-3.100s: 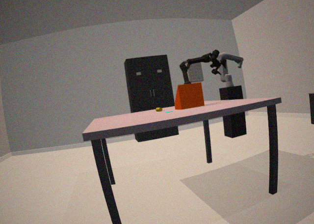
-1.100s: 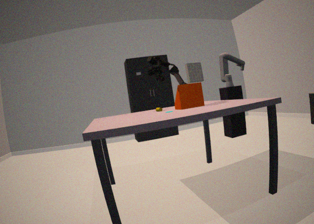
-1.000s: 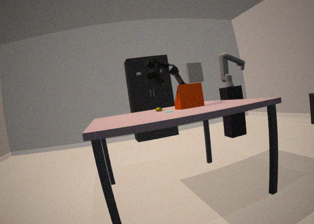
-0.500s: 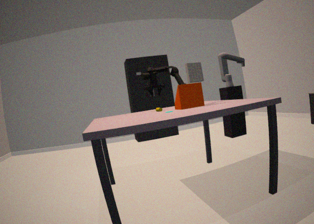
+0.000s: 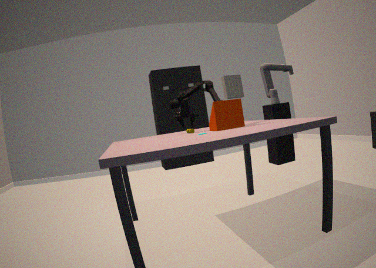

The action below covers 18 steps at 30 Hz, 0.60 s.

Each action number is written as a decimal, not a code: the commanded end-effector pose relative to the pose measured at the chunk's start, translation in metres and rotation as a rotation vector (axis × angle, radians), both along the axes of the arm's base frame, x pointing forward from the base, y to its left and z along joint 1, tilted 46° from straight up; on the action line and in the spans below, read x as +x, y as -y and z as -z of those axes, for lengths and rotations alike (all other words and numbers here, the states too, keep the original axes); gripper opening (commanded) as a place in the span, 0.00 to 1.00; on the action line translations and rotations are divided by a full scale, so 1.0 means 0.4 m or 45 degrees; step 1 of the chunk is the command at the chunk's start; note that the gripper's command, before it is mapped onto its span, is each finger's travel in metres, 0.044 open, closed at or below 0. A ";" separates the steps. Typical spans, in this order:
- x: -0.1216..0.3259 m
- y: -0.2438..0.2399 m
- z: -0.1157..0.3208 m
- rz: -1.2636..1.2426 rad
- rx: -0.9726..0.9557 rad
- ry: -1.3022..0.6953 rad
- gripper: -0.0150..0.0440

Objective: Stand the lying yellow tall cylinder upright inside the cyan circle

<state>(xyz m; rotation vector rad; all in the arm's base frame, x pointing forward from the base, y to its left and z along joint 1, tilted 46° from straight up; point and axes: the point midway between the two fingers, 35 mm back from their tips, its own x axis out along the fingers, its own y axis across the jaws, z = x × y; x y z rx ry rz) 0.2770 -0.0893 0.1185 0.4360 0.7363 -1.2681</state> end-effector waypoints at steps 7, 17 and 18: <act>-0.010 0.043 0.040 -0.001 -0.020 -0.013 0.65; -0.010 0.041 0.038 -0.001 -0.019 -0.014 0.43; -0.010 0.039 0.037 -0.002 -0.018 -0.015 0.43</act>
